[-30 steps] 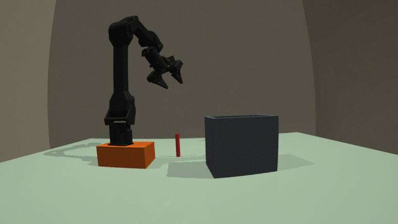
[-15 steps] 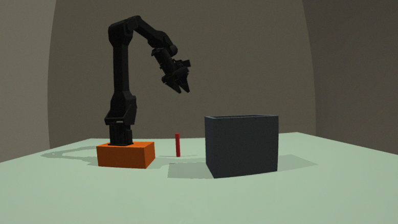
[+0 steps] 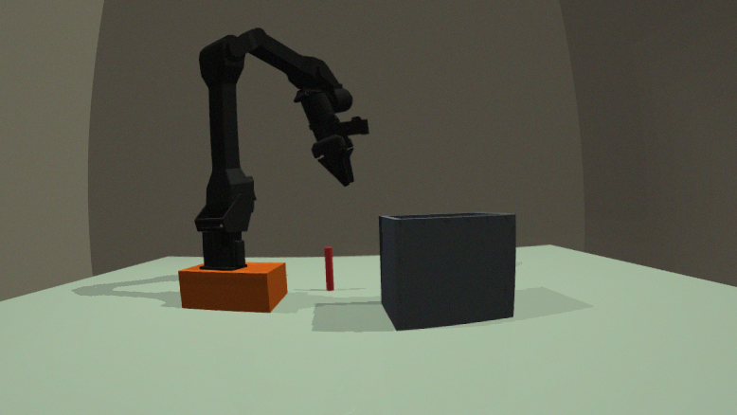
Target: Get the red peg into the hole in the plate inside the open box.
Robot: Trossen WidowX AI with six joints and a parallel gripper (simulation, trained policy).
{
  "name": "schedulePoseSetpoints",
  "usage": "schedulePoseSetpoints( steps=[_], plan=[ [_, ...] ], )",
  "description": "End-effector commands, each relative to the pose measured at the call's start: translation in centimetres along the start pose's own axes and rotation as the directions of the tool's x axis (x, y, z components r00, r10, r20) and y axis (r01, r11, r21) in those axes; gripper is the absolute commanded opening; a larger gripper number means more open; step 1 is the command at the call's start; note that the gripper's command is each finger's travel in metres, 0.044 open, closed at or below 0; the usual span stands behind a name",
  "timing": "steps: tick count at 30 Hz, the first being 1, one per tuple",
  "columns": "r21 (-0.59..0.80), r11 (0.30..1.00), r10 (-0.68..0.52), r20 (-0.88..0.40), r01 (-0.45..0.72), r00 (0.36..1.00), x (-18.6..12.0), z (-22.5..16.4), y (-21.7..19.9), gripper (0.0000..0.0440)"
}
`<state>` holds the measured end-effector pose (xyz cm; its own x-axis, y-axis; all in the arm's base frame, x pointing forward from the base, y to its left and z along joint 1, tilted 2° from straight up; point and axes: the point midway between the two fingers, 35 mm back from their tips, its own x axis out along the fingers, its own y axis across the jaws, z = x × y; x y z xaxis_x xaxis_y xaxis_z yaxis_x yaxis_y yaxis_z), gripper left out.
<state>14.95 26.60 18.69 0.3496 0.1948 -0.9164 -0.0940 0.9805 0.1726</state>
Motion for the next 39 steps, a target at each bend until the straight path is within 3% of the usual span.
schedulePoseSetpoints(
  steps=[1, 11, 21, 29, 39],
  plan=[
    [0.115, 0.992, -0.04, -0.041, 0.044, 0.998, 0.7, -0.1, -1.5, 0.044],
    [0.415, 0.894, -0.116, -0.154, 0.171, 0.981, 1.8, -0.4, -5.4, 0.044],
    [0.644, 0.695, -0.164, -0.291, 0.32, 0.943, 3.0, -2.0, -9.0, 0.044],
    [0.73, 0.546, -0.176, -0.379, 0.41, 0.908, 4.3, -3.6, -11.0, 0.044],
    [0.759, 0.441, -0.198, -0.439, 0.479, 0.877, 7.0, -5.5, -12.7, 0.044]
  ],
)
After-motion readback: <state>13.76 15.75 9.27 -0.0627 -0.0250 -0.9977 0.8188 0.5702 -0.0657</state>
